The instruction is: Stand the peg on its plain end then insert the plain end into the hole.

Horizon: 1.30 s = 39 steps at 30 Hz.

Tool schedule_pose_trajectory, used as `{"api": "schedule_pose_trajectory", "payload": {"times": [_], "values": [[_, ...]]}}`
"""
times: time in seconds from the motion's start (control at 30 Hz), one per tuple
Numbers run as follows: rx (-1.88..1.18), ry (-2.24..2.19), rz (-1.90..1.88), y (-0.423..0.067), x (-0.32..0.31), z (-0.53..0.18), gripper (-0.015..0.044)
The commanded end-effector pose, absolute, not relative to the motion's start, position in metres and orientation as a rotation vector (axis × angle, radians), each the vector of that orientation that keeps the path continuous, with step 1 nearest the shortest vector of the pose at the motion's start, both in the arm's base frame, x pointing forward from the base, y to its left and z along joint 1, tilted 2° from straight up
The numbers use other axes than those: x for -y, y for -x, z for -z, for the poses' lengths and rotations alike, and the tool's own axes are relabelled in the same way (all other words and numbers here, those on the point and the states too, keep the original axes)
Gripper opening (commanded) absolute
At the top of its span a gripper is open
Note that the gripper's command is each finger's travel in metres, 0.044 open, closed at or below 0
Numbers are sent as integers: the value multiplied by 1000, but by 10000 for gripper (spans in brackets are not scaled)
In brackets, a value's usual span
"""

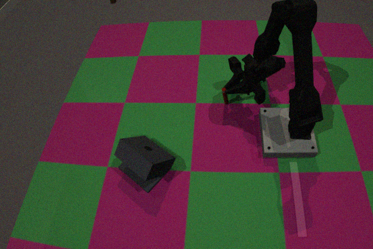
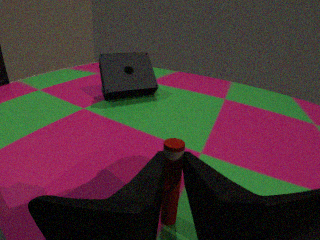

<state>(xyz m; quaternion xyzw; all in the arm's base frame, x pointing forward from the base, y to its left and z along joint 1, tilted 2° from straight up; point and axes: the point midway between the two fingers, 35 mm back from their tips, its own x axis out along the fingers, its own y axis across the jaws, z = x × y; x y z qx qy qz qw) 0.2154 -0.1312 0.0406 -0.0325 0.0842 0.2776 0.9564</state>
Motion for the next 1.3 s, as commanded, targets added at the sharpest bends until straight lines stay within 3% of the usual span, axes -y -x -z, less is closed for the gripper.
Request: {"api": "schedule_pose_trajectory", "payload": {"times": [0.0,1.27], "values": [[-171,66,-564,-214,132,-38,49],[-155,54,-555,-211,136,-37,49]]}}
